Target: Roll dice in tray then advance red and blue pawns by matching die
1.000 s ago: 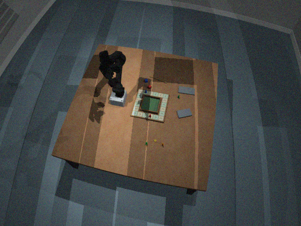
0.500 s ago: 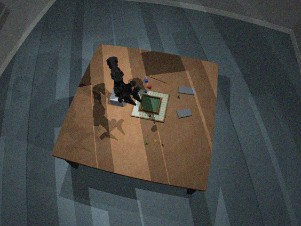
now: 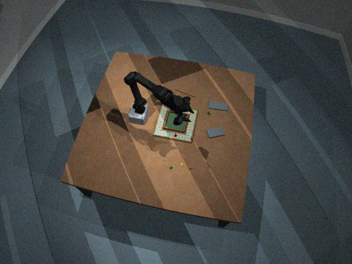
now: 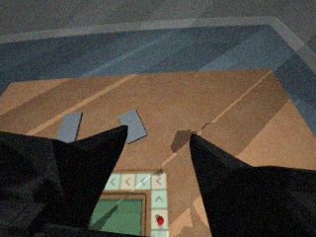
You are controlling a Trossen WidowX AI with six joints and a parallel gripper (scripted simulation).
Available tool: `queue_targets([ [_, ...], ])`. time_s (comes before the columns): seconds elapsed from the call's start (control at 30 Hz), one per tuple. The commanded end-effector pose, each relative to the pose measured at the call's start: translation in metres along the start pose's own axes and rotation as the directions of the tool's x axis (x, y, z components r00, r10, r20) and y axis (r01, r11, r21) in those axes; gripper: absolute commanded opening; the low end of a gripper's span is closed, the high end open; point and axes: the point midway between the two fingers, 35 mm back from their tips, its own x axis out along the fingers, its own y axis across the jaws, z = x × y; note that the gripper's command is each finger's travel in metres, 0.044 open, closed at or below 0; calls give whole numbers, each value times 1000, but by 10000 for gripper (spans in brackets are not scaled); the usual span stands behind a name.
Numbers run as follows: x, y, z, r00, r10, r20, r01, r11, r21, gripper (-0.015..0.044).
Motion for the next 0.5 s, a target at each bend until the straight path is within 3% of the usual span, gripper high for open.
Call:
queue_targets([
  [0.0,28,48,-31,988,79,-129,-72,996,59,275],
  [0.17,53,114,-83,938,152,-310,-120,985,122,275],
  [0.47,62,207,-189,796,135,-590,-41,985,169,275],
])
